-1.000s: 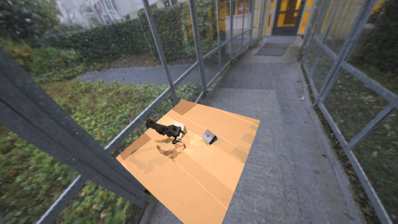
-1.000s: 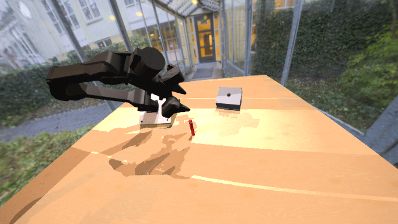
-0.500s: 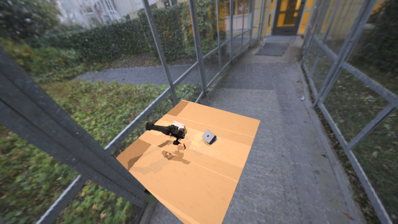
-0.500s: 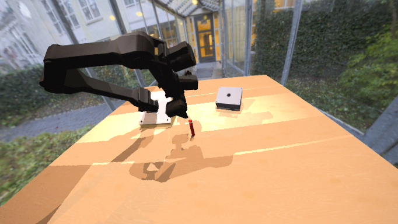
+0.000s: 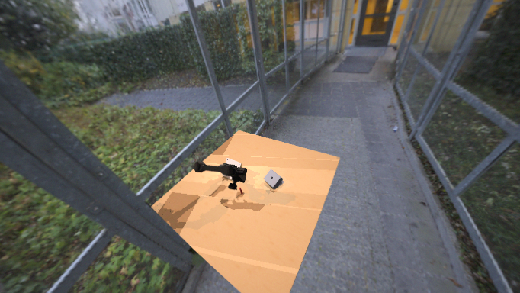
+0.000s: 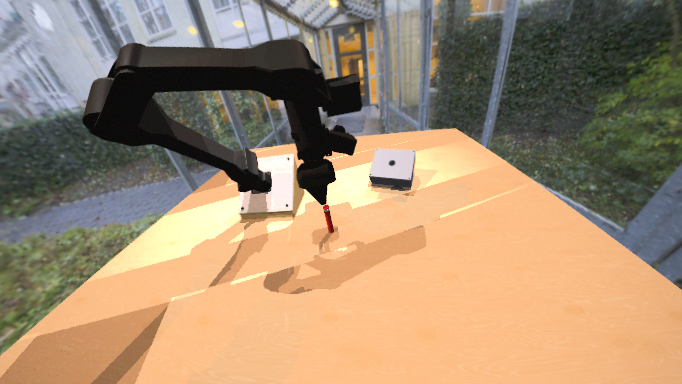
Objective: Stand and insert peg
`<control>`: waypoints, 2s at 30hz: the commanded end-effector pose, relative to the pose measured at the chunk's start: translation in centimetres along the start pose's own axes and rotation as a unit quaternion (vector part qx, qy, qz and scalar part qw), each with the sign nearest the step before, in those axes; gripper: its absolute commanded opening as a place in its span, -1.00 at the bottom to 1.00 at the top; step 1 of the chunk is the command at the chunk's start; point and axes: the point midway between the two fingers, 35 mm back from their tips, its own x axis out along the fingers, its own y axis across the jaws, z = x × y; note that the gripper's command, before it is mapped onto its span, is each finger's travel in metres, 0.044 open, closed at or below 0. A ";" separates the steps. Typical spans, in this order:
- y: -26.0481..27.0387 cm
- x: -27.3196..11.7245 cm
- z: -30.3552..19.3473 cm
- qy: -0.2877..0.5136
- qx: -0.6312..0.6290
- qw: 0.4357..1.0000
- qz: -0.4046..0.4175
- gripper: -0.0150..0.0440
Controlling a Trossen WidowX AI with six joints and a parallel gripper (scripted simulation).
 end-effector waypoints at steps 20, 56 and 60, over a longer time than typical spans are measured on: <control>-0.1 0.2 0.2 0.002 0.222 0.975 -0.007 1.00; -0.1 0.8 0.2 -0.001 0.632 0.775 -0.007 1.00; -0.1 0.9 0.2 -0.002 0.670 0.742 -0.007 1.00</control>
